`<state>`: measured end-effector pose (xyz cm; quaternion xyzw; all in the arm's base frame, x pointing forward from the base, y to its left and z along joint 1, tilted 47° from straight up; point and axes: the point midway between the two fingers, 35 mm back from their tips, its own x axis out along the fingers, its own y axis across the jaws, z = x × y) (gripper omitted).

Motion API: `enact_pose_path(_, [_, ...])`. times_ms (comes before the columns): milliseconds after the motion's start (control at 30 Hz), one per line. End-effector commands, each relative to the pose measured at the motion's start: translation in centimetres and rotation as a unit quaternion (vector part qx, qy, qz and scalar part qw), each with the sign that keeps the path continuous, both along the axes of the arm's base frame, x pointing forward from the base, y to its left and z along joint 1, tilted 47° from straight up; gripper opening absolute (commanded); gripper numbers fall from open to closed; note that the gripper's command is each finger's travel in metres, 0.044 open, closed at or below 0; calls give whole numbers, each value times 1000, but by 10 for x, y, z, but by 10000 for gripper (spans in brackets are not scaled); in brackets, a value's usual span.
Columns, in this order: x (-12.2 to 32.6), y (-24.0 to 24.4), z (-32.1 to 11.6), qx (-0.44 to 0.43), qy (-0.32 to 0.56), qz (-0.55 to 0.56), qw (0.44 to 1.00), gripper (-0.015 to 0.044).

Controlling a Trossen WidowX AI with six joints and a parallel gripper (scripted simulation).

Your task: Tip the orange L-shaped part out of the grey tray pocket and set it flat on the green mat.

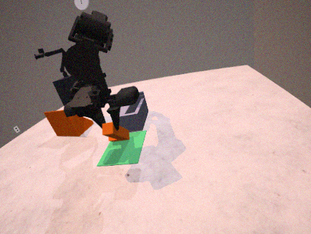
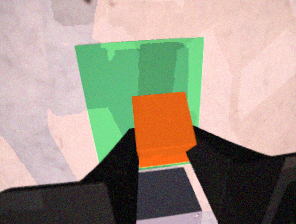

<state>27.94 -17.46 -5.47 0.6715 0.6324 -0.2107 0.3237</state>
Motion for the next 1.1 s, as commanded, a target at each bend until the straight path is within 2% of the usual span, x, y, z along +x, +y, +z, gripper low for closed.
enact_pose_path(0, [1,1,0,1,1,-2,1000,0])
enact_pose_path(200, [0,1,0,1,1,0,1000,0])
enact_pose_path(533, [0,-1,1,0,1,0,1000,263])
enact_pose_path(700, [-1,-27,23,-1,1,-1,1000,394])
enact_pose_path(867, [-9,-60,59,-1,1,-3,1000,400])
enact_pose_path(1067, [-7,-60,56,-8,-4,-11,1000,400])
